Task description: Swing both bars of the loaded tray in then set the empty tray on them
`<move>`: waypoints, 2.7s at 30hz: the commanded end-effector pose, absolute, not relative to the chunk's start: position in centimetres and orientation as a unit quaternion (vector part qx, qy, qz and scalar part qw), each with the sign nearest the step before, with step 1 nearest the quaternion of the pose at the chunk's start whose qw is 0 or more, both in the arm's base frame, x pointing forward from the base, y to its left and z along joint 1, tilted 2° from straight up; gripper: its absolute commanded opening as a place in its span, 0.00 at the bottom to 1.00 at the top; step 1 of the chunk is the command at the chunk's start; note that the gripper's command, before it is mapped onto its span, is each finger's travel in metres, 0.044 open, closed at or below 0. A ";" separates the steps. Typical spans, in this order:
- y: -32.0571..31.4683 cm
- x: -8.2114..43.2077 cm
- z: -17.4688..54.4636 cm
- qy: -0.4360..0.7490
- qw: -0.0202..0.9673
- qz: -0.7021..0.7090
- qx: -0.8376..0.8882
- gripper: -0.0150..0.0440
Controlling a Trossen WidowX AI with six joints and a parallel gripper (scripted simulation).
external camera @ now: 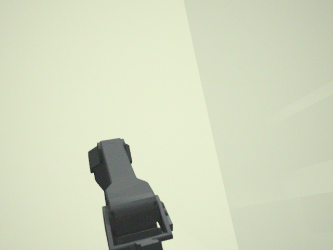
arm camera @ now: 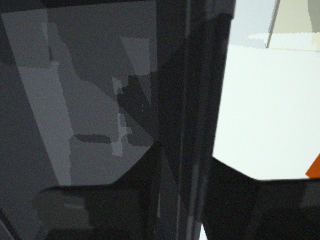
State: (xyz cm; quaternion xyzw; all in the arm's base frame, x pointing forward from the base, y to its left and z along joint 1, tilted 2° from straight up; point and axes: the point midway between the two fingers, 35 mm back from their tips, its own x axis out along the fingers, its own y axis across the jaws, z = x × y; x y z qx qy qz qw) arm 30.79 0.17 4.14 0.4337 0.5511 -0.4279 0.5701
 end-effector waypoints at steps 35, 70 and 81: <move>0.0 30.4 3.7 0.555 0.566 -0.434 0.427 0.25; 0.0 30.4 3.7 0.555 0.566 -0.434 0.427 0.80; 0.1 30.5 3.7 0.555 0.566 -0.433 0.430 1.00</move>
